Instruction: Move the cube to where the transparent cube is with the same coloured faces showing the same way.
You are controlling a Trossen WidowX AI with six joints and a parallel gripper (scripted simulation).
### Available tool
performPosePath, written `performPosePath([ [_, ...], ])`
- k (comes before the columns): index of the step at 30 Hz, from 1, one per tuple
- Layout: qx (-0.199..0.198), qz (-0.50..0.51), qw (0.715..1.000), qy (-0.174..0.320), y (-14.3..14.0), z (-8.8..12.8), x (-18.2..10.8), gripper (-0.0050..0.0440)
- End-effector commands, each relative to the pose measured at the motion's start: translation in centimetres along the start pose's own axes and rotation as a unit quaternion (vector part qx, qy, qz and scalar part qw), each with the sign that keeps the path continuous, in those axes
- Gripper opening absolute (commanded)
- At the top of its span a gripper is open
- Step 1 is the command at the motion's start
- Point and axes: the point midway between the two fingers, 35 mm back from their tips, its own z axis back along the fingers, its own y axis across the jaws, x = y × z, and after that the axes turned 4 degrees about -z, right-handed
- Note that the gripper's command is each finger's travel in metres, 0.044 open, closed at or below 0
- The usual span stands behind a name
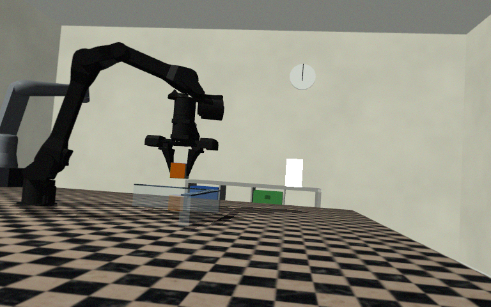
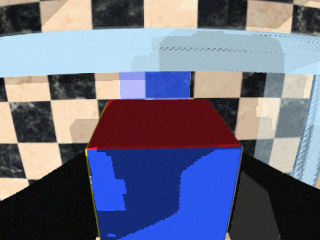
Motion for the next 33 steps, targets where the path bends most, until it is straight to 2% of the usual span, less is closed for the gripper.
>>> performPosePath([
  [1,-0.013,0.002,1.0,-0.006,-0.2,0.8,0.1,0.0],
  [11,-0.013,0.002,1.0,-0.006,-0.2,0.8,0.1,0.0],
  [17,-0.013,0.002,1.0,-0.006,-0.2,-1.1,0.1,0.0],
  [26,-0.013,0.002,1.0,-0.006,-0.2,-1.1,0.1,0.0],
  [33,-0.013,0.002,1.0,-0.006,-0.3,-2.1,0.2,0.0],
])
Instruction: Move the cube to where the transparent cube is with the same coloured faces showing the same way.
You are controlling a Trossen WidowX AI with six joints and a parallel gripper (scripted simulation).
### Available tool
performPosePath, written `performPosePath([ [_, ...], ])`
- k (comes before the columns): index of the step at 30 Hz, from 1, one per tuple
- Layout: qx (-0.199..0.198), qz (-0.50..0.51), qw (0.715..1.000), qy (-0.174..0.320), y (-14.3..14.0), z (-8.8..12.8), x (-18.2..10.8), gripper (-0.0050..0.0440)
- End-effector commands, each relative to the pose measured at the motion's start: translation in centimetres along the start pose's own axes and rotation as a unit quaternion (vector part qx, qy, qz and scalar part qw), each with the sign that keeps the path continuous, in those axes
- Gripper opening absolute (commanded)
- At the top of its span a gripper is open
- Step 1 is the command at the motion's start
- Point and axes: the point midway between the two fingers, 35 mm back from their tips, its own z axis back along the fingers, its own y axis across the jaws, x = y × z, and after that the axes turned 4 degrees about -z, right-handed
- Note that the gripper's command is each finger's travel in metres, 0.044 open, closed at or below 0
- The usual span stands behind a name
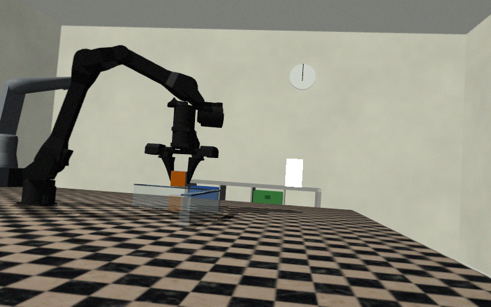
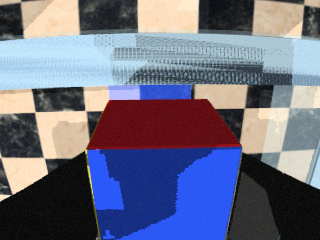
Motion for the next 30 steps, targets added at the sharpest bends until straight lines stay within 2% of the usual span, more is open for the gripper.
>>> performPosePath([
  [1,-0.008,0.002,1.0,-0.004,-0.1,-0.2,0.1,0.0],
  [30,-0.008,0.002,1.0,-0.004,-0.2,-4.3,0.1,0.0],
])
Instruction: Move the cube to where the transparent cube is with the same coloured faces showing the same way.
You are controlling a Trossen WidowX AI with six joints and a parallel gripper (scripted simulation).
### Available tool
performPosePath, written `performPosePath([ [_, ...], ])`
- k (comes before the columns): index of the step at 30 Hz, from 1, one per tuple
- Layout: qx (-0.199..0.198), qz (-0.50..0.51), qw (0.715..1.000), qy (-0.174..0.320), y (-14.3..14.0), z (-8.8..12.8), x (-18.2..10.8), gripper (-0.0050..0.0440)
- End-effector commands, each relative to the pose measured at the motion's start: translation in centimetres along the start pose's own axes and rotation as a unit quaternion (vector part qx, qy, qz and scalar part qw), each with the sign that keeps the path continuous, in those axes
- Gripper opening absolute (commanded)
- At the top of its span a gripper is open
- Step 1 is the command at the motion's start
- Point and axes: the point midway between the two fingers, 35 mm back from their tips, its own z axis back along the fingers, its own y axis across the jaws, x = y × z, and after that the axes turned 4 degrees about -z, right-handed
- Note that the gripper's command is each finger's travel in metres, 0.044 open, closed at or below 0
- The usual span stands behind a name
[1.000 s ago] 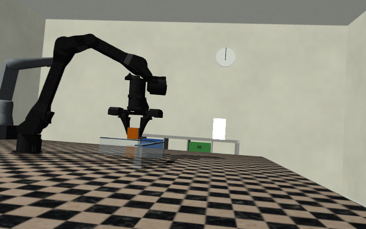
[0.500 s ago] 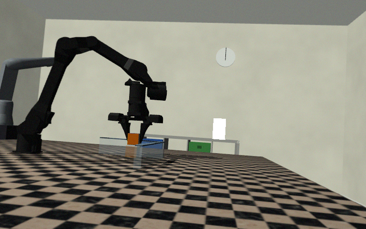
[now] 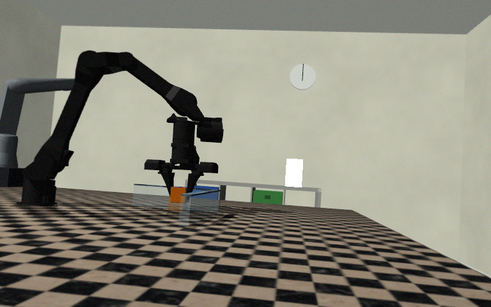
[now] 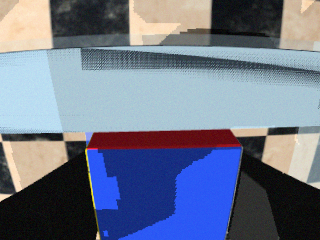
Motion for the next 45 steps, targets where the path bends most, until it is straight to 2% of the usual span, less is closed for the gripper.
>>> performPosePath([
  [1,-0.005,0.002,1.0,-0.003,0.0,-0.3,0.0,0.0],
  [9,-0.005,0.002,1.0,-0.003,0.1,-1.6,0.0,0.0],
  [17,-0.005,0.002,1.0,-0.003,0.1,-1.7,0.0,0.0],
  [29,-0.01,0.0,1.0,-0.005,-0.1,-1.3,0.0,0.028],
  [45,-0.01,0.0,1.0,-0.005,-0.1,-1.3,0.0,0.028],
])
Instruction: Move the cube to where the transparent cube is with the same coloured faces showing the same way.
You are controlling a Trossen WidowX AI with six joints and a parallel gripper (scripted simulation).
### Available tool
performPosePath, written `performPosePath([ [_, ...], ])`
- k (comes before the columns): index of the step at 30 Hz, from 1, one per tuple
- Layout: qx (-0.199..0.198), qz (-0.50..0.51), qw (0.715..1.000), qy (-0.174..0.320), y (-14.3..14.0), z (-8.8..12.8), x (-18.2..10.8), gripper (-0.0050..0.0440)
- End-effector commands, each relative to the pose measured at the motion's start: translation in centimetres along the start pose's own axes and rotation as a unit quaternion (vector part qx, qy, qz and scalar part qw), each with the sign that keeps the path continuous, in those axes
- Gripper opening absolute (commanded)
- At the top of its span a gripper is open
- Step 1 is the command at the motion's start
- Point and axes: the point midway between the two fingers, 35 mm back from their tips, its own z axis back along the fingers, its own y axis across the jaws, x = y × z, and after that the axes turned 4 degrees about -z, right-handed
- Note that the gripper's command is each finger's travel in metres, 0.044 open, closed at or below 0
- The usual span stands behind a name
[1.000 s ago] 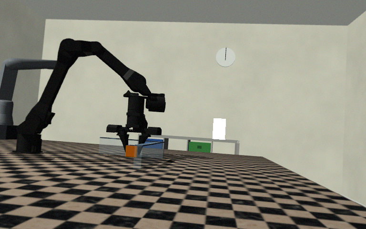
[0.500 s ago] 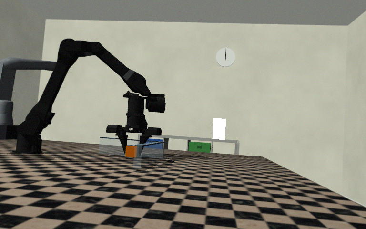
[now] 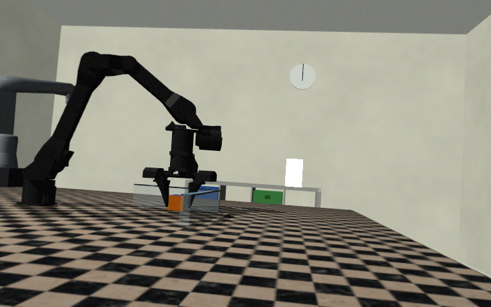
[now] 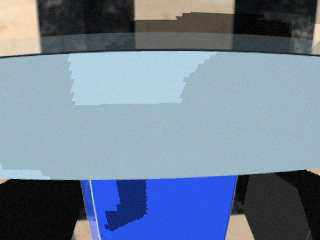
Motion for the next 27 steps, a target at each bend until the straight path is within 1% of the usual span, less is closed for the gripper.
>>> performPosePath([
  [1,-0.013,0.001,1.0,-0.006,-0.4,0.8,0.2,0.028],
  [4,-0.013,0.001,1.0,-0.006,-0.4,1.1,0.2,0.028],
  [5,-0.013,0.001,1.0,-0.006,-0.4,1.7,0.2,0.028],
  [6,-0.012,0.001,1.0,-0.006,-0.5,2.8,0.3,0.028],
  [8,-0.011,0.002,1.0,-0.005,-0.5,5.8,0.3,0.028],
  [9,-0.017,0.002,1.0,-0.008,-0.7,7.3,0.4,0.028],
  [12,-0.008,0.002,1.0,-0.004,-0.1,9.3,0.1,0.028],
  [16,-0.008,0.003,1.0,-0.004,0.0,9.4,0.1,0.028],
  [17,-0.014,0.001,1.0,-0.006,-0.3,8.7,0.2,0.028],
  [25,-0.014,0.001,1.0,-0.006,-0.3,8.7,0.2,0.028],
  [27,-0.014,0.001,1.0,-0.006,-0.3,9.1,0.2,0.0328],
])
